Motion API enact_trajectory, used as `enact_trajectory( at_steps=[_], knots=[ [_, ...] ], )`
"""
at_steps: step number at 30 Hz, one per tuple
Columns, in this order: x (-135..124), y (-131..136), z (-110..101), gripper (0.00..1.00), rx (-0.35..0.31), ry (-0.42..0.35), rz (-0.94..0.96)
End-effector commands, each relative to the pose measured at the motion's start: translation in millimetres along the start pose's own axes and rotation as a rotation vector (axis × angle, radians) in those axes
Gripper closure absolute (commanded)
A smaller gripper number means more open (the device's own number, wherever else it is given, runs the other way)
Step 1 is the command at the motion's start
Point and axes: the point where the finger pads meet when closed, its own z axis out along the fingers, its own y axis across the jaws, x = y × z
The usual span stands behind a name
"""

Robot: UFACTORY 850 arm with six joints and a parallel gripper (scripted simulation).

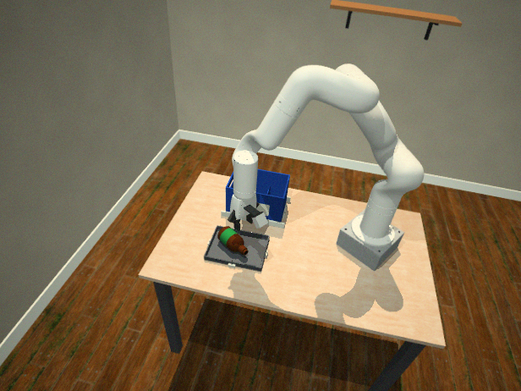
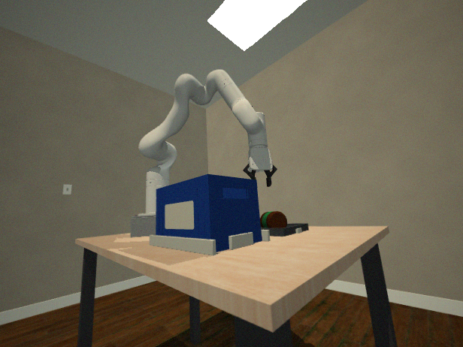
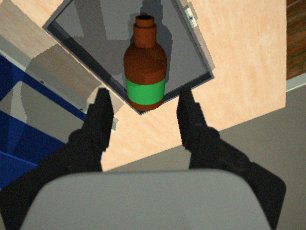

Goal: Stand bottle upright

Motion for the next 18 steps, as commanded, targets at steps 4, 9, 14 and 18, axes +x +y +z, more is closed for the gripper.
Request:
enact_trajectory(
  at_steps=[4, 9, 14, 18],
  knots=[
    [-1, 1, 3, 0.35, -0.002, -0.001, 0.000],
    [-1, 1, 12, 0.35, -0.002, -0.001, 0.000],
    [-1, 1, 19, 0.35, -0.002, -0.001, 0.000],
    [-1, 1, 31, 0.35, -0.002, -0.001, 0.000]
  ],
)
